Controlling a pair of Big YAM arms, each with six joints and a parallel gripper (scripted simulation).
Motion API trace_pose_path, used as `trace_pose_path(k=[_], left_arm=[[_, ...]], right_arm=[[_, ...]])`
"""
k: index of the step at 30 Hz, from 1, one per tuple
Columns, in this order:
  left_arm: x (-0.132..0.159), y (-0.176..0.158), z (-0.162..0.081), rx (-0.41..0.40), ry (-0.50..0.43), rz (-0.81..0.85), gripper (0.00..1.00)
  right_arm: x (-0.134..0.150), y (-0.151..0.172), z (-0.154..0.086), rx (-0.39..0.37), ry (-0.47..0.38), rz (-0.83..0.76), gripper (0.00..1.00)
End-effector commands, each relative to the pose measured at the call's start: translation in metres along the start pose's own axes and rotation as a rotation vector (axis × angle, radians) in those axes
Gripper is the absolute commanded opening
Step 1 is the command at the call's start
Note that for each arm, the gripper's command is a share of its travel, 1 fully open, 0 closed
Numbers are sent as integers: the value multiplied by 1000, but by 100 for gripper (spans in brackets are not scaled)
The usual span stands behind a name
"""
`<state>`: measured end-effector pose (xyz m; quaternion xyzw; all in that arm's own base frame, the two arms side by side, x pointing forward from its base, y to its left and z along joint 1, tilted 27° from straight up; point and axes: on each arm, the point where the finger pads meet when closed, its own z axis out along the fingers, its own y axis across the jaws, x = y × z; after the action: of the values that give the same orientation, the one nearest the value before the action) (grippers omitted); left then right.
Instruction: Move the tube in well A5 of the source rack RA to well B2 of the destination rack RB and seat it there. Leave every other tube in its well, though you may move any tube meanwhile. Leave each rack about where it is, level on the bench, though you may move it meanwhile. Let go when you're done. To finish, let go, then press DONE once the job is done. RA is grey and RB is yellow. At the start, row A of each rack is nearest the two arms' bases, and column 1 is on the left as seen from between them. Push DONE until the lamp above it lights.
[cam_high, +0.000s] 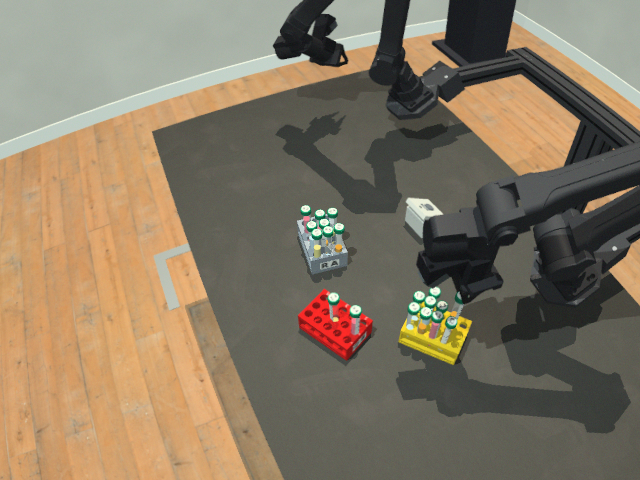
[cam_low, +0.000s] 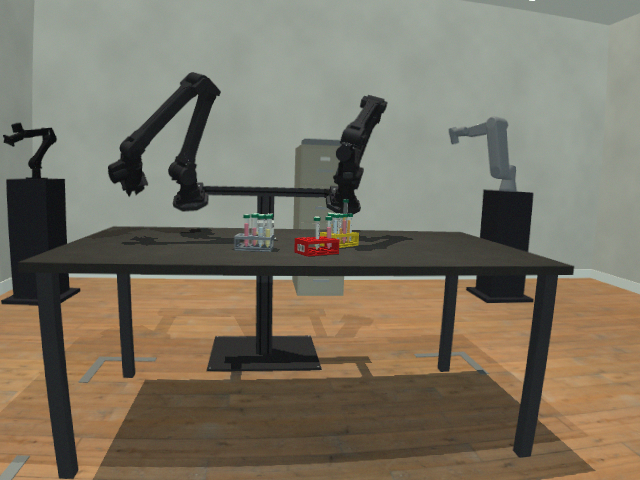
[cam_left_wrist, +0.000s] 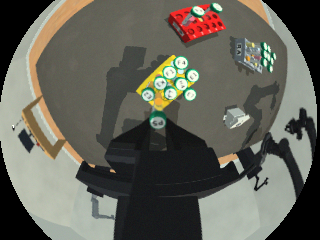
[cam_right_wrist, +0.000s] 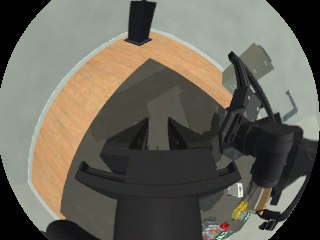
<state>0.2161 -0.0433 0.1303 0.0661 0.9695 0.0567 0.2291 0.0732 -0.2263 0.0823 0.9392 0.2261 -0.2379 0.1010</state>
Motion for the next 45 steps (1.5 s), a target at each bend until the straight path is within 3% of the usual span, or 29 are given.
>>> trace_pose_path(k=[1, 30, 31, 45], left_arm=[[0, 1, 5, -2, 3, -3, 0], [1, 1, 14, -3, 6, -2, 0], [-9, 0, 3, 5, -21, -7, 0], [-9, 0, 3, 5, -21, -7, 0]], right_arm=[[-2, 7, -5, -15, 3, 10, 30], [-2, 7, -5, -15, 3, 10, 30], [-2, 7, -5, -15, 3, 10, 30], [-2, 7, -5, -15, 3, 10, 30]])
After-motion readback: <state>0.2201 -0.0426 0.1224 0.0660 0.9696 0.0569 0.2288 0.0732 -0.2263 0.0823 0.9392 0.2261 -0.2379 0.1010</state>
